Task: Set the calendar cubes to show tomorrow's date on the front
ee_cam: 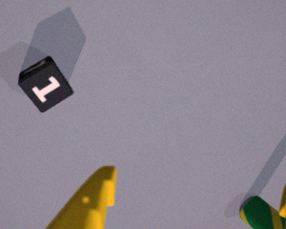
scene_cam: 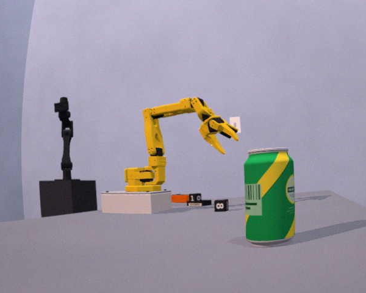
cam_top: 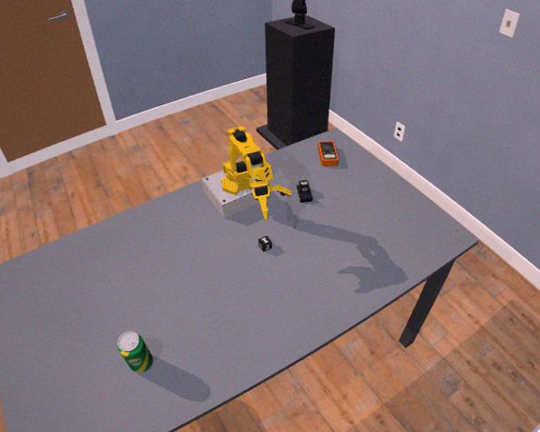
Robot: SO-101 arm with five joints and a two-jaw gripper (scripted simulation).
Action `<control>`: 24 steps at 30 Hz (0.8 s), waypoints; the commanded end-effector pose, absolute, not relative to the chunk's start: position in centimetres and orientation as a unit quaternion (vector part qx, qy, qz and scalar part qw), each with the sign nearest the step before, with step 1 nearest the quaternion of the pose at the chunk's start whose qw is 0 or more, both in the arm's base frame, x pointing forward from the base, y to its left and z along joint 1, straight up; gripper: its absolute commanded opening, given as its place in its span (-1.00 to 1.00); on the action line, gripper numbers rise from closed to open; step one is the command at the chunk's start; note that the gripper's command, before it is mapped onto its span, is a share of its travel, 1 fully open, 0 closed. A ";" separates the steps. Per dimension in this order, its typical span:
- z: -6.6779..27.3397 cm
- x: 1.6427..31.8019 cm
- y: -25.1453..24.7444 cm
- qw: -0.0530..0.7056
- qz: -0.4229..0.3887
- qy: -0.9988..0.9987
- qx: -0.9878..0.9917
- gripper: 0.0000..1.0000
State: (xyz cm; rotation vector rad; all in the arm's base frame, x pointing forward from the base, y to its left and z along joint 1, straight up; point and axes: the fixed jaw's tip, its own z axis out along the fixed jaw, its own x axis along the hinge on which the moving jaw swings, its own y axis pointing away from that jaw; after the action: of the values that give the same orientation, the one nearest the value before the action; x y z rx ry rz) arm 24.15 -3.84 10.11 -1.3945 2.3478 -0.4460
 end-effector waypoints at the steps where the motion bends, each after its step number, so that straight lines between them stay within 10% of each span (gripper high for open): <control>1: 10.1 24.0 -4.2 0.182 -0.179 0.799 -0.544 -0.30; 24: 9.7 23.8 -4.7 0.151 -0.206 0.706 -0.660 -0.30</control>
State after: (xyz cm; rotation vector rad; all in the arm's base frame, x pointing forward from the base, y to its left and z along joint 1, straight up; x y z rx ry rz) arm 23.96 -4.45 9.63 -1.8938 2.0378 -0.5763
